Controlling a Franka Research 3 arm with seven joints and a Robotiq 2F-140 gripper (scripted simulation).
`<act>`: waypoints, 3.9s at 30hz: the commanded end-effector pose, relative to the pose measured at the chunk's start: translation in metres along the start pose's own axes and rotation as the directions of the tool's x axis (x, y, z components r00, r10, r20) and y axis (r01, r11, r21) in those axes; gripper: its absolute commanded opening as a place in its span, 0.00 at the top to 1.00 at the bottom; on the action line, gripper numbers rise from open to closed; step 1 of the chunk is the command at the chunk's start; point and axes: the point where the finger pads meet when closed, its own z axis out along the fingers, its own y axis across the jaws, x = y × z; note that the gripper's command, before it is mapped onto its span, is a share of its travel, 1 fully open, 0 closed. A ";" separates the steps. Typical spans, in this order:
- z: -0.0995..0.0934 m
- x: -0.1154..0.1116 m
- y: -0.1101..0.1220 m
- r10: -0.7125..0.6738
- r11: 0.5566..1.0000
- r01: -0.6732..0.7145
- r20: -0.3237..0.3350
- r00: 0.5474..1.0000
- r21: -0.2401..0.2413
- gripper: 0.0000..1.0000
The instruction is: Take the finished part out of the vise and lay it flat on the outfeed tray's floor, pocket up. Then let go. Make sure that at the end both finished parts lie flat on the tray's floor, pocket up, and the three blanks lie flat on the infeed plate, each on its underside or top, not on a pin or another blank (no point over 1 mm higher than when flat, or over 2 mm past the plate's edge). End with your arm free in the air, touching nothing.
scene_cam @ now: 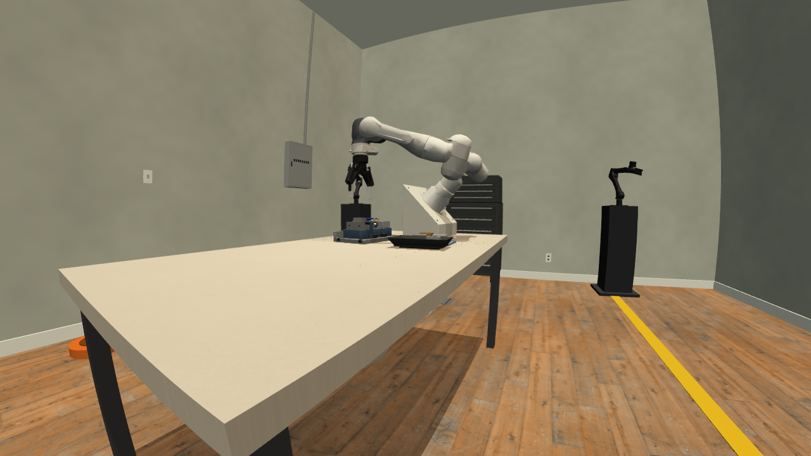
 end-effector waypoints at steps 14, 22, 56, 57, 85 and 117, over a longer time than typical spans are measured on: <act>-0.001 -0.002 0.001 0.035 0.999 -0.035 0.010 0.999 -0.003 0.00; -0.001 -0.002 0.001 0.035 0.999 -0.035 0.010 0.999 -0.003 1.00; -0.001 -0.002 0.001 0.035 0.999 -0.035 0.010 0.999 -0.003 1.00; -0.001 -0.002 0.001 0.035 0.999 -0.035 0.010 0.999 -0.003 1.00; -0.001 -0.002 0.001 0.035 0.999 -0.035 0.010 0.999 -0.003 0.60; 0.015 -0.003 0.001 0.036 0.999 -0.036 0.012 0.999 0.004 0.60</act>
